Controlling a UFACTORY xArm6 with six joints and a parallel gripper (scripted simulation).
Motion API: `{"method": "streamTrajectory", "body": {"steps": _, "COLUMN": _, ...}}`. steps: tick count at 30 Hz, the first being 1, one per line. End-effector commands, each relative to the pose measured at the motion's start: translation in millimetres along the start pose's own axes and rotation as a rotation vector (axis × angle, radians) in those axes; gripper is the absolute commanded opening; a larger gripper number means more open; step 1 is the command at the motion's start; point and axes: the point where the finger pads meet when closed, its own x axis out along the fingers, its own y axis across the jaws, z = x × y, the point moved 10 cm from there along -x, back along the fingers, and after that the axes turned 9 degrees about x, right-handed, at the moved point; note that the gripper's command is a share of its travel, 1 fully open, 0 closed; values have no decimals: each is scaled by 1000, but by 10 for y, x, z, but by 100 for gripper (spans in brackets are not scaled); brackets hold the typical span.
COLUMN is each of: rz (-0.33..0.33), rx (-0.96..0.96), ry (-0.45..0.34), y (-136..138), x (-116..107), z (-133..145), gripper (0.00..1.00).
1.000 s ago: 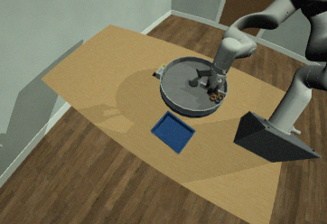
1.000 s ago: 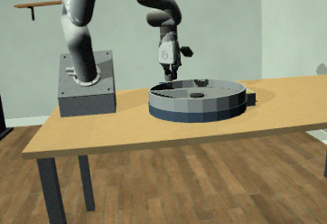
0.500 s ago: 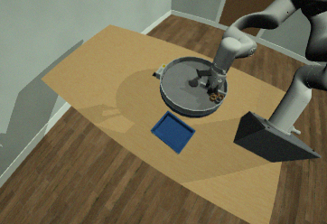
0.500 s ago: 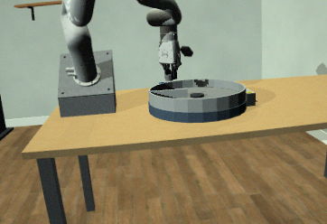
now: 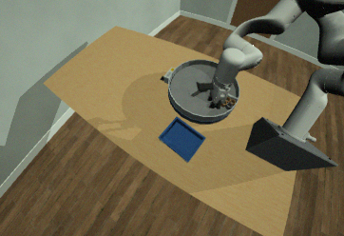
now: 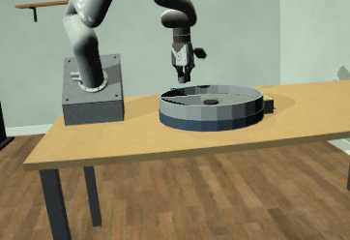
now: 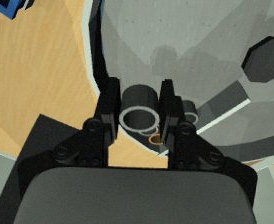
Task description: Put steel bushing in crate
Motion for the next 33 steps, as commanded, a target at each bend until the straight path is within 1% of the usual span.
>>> {"method": "streamTrajectory", "body": {"steps": 1, "rz": 3, "rx": 5, "ry": -2, "y": -259, "x": -3, "z": -278, "gripper": 0}}
{"method": "streamTrajectory", "body": {"steps": 14, "rz": 3, "rx": 5, "ry": -2, "y": -1090, "x": 1, "z": -981, "gripper": 0}}
{"method": "streamTrajectory", "body": {"steps": 16, "rz": 3, "rx": 5, "ry": -2, "y": -1090, "x": 1, "z": -981, "gripper": 0}}
{"method": "streamTrajectory", "body": {"steps": 22, "rz": 3, "rx": 5, "ry": -2, "y": -1448, "x": 2, "z": -1284, "gripper": 0}}
{"method": "streamTrajectory", "body": {"steps": 27, "rz": 3, "rx": 5, "ry": -2, "y": -1593, "x": 3, "z": -1407, "gripper": 0}}
{"method": "streamTrajectory", "body": {"steps": 33, "rz": 3, "rx": 5, "ry": -2, "y": -1630, "x": 3, "z": -1438, "gripper": 0}}
